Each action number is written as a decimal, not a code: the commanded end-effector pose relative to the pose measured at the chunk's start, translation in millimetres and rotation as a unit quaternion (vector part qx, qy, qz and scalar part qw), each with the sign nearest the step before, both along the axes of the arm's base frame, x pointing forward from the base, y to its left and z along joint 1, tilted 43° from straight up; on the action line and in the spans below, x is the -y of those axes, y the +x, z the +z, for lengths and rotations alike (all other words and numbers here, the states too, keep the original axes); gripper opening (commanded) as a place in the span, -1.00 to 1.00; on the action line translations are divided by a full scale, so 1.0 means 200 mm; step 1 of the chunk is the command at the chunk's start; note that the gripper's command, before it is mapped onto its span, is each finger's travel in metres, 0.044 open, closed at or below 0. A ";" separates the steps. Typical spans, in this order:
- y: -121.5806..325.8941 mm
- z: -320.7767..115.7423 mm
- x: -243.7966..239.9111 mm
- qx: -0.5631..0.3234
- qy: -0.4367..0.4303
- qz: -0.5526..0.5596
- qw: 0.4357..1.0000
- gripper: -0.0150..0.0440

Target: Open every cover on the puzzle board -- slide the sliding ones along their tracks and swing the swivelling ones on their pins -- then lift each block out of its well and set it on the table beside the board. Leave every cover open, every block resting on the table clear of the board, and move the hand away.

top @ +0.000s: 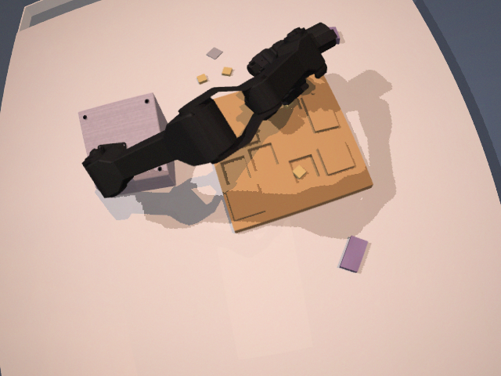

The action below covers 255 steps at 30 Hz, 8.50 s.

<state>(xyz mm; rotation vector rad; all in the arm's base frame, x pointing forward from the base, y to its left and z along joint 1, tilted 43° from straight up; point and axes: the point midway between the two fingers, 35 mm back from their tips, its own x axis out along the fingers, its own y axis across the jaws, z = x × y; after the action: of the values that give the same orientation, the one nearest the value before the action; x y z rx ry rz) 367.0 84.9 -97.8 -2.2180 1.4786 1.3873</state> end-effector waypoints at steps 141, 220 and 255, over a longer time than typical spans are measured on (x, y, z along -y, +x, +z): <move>-0.04 0.23 -0.21 -0.004 0.000 0.004 1.000 0.00; -0.02 0.14 -0.13 0.348 0.049 -0.393 0.850 0.00; -0.02 0.11 -0.10 0.462 0.065 -0.521 0.715 0.00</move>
<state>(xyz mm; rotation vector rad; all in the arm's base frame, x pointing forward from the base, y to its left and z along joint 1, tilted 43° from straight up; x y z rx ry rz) 364.0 106.2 -75.6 -1.1338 1.5873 -0.0178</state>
